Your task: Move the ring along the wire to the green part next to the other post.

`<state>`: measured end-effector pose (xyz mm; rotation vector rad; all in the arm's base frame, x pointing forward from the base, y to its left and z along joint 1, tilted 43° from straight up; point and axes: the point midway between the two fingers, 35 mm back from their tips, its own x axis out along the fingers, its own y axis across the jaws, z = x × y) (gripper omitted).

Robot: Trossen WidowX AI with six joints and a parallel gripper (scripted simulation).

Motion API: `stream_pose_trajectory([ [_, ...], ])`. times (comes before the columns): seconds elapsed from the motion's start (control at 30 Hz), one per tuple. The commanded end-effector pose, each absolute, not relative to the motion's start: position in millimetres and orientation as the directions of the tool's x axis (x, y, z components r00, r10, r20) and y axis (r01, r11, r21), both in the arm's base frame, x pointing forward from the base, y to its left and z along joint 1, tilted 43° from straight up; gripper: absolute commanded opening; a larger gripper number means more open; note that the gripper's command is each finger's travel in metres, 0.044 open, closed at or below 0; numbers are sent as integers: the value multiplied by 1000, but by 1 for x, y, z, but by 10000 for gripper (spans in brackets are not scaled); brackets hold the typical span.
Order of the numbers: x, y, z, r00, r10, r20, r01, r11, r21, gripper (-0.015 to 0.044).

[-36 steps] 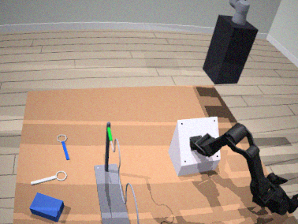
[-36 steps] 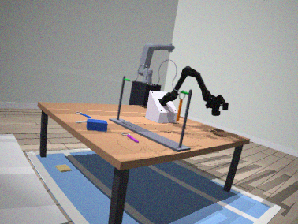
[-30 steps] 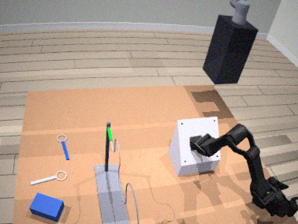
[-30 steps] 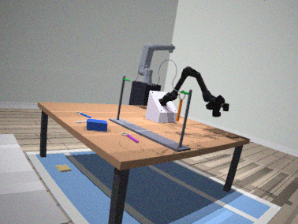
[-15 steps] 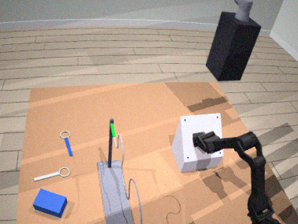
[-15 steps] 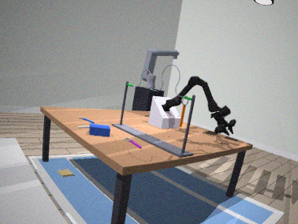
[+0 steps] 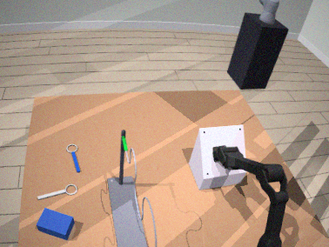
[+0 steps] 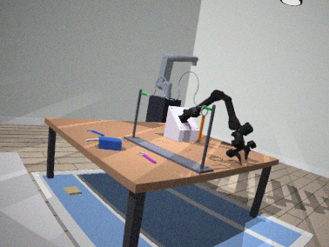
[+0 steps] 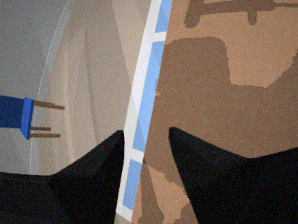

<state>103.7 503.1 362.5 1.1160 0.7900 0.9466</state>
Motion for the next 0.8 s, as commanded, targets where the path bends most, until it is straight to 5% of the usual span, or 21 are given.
stream_pose_trajectory([
  [0.0,172,493,367,649,760,-31,-269,267,925,160],
  [0.23,260,460,365,913,407,-10,-214,501,839,160],
  [0.47,322,414,359,1000,-16,0,11,690,724,160],
  [0.77,326,410,359,998,-60,0,42,702,711,160],
])
